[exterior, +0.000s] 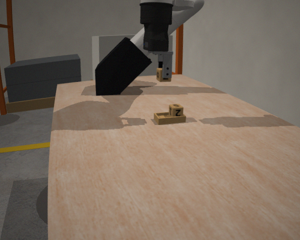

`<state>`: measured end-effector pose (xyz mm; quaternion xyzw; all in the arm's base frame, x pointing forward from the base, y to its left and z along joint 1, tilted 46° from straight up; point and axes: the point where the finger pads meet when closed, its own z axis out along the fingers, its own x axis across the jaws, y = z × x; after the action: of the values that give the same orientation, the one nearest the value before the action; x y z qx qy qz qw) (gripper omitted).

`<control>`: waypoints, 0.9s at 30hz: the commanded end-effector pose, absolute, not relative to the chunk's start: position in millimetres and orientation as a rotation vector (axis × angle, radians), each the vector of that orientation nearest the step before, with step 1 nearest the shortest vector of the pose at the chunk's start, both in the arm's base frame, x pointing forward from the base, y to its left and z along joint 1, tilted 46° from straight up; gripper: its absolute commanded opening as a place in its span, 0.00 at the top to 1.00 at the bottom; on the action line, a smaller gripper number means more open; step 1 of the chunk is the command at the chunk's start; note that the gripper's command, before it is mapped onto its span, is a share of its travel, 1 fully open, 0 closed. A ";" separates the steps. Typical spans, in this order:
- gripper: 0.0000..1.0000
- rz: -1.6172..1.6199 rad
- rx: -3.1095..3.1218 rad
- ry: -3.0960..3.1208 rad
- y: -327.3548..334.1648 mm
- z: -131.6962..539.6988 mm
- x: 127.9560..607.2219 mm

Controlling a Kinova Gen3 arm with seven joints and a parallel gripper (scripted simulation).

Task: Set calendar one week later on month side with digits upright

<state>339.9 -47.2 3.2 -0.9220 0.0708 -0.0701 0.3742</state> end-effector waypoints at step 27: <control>0.43 -0.182 -2.351 0.172 -4.7 -37.6 350.6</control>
<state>352.3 -11.6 -31.6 -0.9201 0.0711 -0.0739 0.3781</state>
